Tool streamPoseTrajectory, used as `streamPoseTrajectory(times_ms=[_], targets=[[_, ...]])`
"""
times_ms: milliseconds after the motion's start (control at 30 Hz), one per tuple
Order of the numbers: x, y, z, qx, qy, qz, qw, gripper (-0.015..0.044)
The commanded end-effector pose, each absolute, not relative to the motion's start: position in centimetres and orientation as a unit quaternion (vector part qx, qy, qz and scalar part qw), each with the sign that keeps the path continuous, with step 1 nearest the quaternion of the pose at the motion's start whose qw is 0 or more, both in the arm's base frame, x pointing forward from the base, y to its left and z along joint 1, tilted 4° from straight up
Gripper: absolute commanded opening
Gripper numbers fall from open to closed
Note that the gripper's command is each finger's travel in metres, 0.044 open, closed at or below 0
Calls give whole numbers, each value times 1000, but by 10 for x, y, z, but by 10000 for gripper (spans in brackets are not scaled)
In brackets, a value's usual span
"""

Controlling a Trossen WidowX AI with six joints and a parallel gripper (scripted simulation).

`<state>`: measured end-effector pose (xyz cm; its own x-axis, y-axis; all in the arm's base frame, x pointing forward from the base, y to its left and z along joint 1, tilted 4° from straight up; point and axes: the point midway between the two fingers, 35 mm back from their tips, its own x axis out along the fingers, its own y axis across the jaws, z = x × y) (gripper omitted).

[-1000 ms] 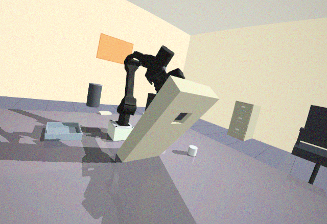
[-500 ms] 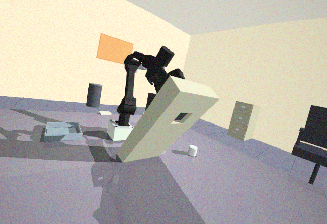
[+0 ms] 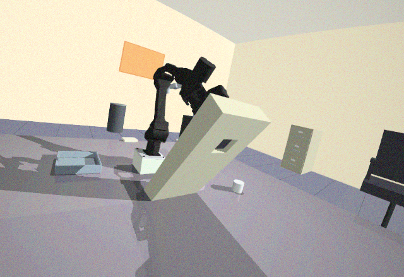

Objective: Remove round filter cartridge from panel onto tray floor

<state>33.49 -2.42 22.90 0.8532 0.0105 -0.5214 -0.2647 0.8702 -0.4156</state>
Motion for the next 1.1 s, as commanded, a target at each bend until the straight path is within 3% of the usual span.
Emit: streamPoseTrajectory(times_ms=[0, 567, 1067], targets=[[335, -25, 229, -244, 260, 72, 931, 0], [340, -25, 224, -1, 274, 3, 962, 0], [341, -25, 224, 248, 265, -67, 929, 0]])
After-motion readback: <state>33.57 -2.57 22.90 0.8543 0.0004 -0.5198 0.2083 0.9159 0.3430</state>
